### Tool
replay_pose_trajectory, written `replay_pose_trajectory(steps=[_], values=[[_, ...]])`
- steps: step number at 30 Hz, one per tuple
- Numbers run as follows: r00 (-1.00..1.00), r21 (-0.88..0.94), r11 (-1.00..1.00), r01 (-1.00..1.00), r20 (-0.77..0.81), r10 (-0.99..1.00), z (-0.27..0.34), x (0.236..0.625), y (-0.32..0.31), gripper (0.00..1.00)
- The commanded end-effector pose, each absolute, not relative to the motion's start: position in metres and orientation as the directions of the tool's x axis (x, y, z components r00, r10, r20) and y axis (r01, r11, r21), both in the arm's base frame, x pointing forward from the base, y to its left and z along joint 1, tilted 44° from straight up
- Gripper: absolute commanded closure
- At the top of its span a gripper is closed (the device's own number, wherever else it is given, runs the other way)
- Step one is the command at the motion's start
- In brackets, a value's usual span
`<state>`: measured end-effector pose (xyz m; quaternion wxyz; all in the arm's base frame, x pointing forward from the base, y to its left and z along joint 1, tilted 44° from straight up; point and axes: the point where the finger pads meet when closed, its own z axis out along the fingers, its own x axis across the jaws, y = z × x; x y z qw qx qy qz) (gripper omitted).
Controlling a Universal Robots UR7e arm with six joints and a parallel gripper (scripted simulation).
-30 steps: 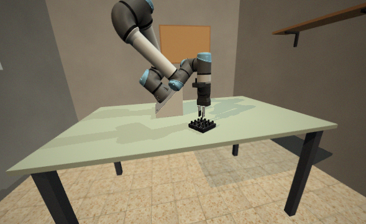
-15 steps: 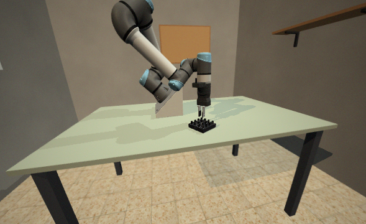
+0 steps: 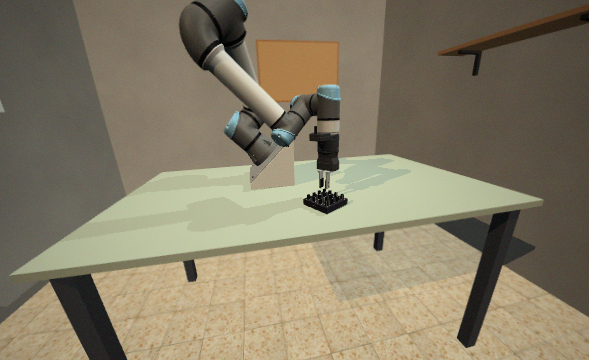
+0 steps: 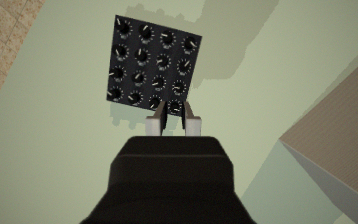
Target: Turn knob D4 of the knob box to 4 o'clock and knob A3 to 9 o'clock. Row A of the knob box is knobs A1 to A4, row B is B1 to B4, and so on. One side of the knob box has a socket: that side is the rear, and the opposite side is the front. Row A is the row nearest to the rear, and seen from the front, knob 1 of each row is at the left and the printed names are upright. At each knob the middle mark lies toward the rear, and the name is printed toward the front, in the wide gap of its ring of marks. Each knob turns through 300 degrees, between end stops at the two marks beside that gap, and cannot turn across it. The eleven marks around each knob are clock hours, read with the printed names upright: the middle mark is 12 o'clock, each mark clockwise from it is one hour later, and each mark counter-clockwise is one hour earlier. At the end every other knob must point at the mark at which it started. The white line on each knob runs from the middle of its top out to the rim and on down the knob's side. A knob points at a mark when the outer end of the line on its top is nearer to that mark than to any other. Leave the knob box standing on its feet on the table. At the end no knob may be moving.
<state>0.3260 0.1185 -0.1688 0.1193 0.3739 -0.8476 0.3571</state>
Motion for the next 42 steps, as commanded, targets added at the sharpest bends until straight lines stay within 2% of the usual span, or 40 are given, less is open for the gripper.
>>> replay_pose_trajectory(steps=[1, 42], values=[[-0.692, -0.516, 0.465, -0.719, 0.468, -0.549, -0.1703, 0.3264, 0.1172, 0.54], [-0.692, -0.516, 0.465, -0.719, 0.468, -0.549, -0.1775, 0.3271, 0.1102, 0.54]])
